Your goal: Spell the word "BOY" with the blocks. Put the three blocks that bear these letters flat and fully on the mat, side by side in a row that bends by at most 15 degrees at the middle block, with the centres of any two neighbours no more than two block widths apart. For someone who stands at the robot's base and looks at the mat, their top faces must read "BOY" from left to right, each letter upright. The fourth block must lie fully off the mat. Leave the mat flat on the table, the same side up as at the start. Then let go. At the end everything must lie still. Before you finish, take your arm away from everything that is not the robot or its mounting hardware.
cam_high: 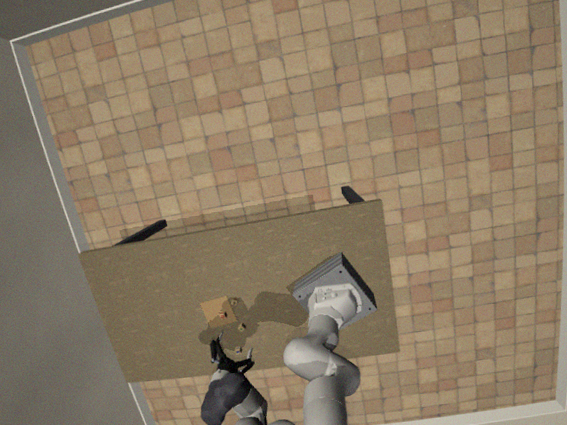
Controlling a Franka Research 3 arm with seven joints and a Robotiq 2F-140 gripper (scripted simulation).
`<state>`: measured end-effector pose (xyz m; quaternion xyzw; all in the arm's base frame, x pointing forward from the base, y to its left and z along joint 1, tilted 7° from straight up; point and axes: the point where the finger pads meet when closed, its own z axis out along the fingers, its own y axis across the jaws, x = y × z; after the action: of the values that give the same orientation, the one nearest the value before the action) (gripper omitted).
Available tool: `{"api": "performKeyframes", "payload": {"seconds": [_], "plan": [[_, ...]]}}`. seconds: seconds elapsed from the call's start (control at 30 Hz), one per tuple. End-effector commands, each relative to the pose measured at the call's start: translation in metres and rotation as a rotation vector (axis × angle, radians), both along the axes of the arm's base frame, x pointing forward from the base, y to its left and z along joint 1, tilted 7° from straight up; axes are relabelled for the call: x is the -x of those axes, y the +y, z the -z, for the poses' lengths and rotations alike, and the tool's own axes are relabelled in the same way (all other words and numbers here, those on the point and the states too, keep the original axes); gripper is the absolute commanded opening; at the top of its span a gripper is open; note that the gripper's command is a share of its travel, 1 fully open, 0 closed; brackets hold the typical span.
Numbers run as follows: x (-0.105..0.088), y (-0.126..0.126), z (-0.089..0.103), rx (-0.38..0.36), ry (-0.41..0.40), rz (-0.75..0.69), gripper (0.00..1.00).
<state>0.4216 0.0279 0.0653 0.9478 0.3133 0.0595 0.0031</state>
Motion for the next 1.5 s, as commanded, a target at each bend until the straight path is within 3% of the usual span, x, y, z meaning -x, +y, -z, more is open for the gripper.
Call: {"api": "performKeyframes", "payload": {"seconds": [0.0,1.47], "plan": [[0.0010,-0.0005,-0.0011,0.016,-0.002,-0.138,1.00],[0.0049,-0.0015,-0.0021,0.087,-0.023,-0.768,1.00]]}}
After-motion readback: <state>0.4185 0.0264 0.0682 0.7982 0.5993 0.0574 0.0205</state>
